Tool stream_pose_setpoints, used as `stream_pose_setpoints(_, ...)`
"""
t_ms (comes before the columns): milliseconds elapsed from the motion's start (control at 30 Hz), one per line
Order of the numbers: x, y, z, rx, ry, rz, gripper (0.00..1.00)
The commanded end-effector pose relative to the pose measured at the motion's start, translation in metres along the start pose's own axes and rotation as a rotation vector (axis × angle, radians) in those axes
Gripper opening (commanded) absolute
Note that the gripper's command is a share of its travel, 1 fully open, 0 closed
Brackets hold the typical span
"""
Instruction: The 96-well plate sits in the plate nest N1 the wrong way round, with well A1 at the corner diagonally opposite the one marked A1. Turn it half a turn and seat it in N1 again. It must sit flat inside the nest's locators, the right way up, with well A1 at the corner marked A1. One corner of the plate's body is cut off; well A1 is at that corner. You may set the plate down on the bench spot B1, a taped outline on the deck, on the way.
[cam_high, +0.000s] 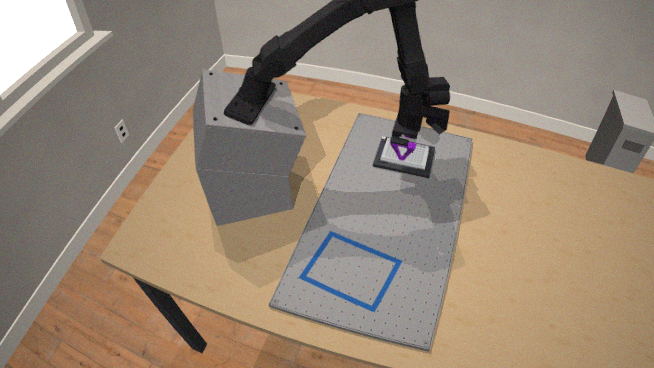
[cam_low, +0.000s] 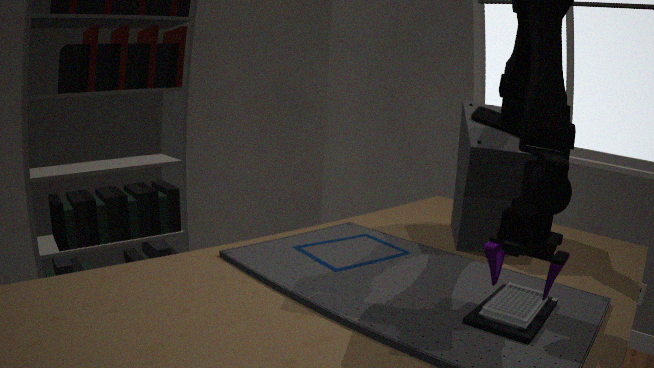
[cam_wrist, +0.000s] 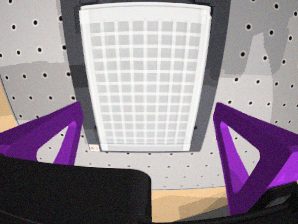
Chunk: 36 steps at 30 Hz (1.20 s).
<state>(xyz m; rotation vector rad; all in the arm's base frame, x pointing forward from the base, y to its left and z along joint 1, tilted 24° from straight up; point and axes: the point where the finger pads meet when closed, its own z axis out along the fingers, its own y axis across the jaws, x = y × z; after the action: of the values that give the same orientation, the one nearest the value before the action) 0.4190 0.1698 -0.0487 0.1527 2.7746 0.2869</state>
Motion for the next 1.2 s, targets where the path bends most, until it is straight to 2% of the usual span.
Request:
stream_pose_setpoints(0,-0.007,0.004,0.0,-0.011,-0.024,0.002,1.0)
stream_pose_setpoints(533,-0.008,0.004,0.023,-0.011,-0.024,0.002,1.0)
stream_pose_setpoints(1167,-0.008,0.004,0.023,-0.011,-0.024,0.002,1.0)
